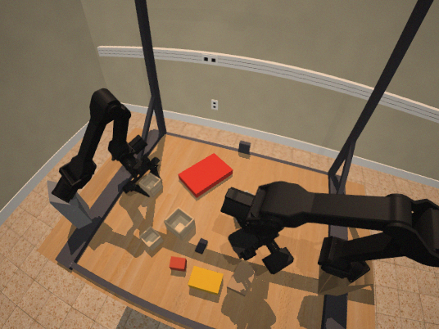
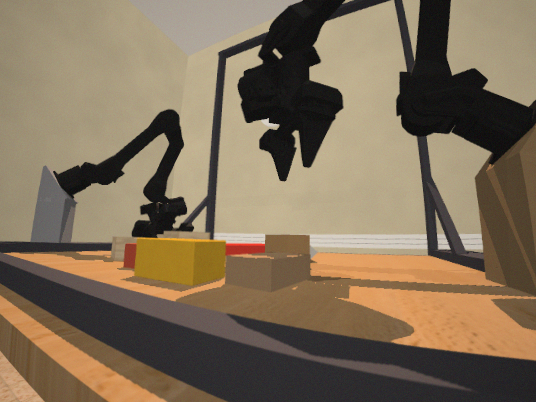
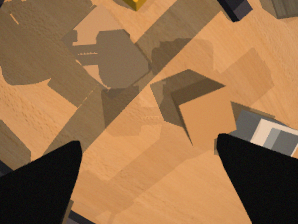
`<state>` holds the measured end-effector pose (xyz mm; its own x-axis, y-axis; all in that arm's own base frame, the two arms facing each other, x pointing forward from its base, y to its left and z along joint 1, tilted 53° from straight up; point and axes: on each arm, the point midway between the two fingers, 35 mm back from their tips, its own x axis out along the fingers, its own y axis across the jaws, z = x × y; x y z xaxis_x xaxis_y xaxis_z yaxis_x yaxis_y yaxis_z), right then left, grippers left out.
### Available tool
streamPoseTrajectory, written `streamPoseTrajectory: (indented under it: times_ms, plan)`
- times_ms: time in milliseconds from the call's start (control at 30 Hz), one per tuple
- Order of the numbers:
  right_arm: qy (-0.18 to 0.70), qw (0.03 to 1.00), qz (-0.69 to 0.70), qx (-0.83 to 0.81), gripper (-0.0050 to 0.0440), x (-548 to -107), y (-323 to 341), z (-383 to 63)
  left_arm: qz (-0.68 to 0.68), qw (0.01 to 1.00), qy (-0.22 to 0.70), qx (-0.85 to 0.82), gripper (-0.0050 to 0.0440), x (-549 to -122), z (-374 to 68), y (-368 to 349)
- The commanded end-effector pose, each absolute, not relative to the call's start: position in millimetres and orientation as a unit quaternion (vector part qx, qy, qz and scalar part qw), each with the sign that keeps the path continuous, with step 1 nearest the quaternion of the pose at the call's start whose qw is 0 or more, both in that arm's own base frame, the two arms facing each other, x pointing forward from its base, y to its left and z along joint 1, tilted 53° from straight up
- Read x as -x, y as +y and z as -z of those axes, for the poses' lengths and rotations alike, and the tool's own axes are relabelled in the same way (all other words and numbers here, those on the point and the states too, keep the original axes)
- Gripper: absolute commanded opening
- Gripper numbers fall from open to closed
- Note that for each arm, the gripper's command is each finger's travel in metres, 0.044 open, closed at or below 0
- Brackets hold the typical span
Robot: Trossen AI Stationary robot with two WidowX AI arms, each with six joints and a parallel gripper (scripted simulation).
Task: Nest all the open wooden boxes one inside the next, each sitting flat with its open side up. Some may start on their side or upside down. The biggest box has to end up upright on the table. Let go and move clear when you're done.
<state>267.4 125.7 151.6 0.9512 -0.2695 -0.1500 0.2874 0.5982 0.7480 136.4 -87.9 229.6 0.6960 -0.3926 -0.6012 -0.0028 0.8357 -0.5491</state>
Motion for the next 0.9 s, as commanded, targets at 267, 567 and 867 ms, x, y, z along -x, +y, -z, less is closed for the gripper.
streamPoseTrajectory:
  times_ms: [267,567,867]
  plan:
    - [0.009,0.894,0.158,-0.418,0.04,-267.3,124.3,-151.2,0.115,0.883,0.369,0.267,0.04,-134.9,-233.0,-86.8]
    - [0.032,0.891,0.142,-0.43,0.04,-266.5,123.3,-160.6,0.115,0.883,0.369,0.267,0.04,-134.9,-233.0,-86.8]
    - [0.087,0.884,0.11,-0.446,0.04,-257.6,118.4,-171.9,0.115,0.883,0.369,0.267,0.04,-134.9,-233.0,-86.8]
